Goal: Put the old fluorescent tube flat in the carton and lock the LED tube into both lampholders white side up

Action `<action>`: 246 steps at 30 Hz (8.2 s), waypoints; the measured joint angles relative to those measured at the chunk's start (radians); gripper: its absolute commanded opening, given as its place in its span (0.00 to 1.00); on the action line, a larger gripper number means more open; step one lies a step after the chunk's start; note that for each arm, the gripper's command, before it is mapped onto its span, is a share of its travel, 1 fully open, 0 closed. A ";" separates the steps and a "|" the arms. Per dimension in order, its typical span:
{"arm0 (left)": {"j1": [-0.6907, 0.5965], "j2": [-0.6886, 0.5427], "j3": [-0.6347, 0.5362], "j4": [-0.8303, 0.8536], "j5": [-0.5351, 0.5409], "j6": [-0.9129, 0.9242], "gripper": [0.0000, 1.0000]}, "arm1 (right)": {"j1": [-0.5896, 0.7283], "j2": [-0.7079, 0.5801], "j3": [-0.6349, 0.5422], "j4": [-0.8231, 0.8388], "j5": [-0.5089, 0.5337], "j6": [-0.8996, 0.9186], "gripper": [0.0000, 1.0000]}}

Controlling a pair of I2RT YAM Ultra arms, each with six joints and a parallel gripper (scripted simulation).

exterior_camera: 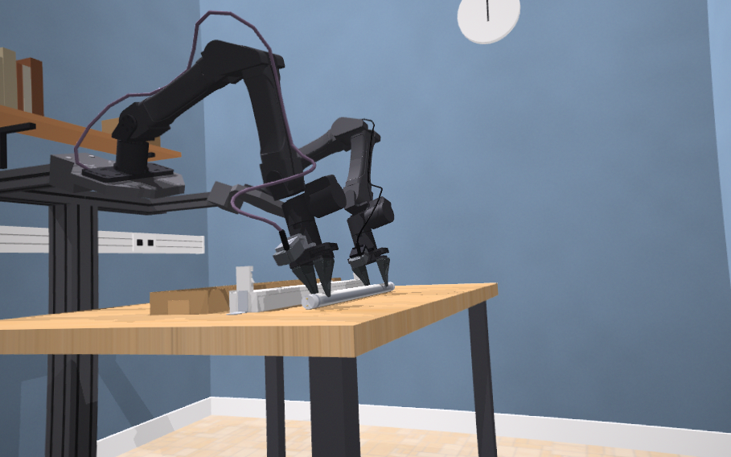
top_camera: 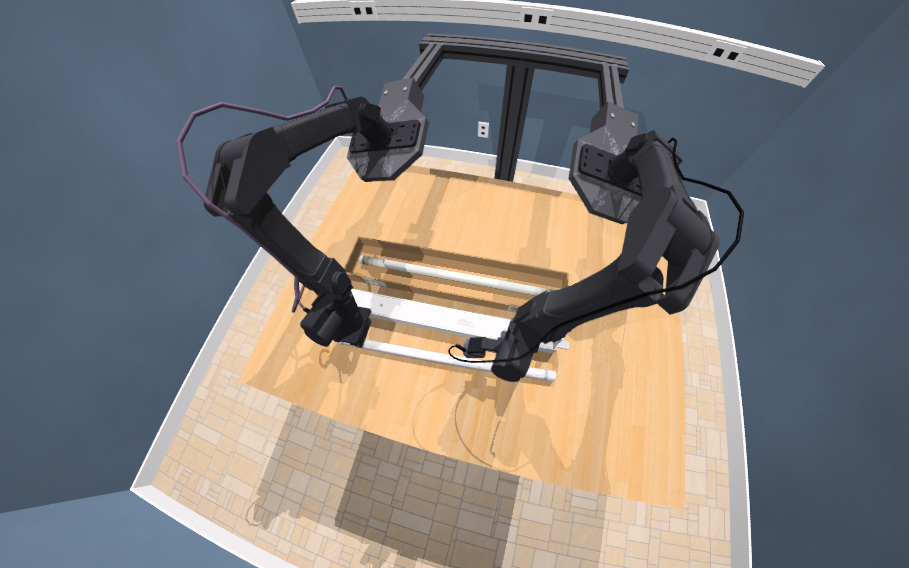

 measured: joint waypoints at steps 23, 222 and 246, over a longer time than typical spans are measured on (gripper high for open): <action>-0.055 -0.174 -0.152 -0.035 -0.027 -0.048 0.49 | 0.000 0.000 0.000 0.000 0.000 0.000 0.11; -0.063 0.183 0.534 -0.645 0.063 -0.175 0.11 | 0.015 0.043 0.320 -0.583 0.033 0.087 0.49; -0.063 0.183 0.534 -0.645 0.063 -0.175 0.11 | 0.009 0.088 0.355 -0.546 0.030 0.077 0.11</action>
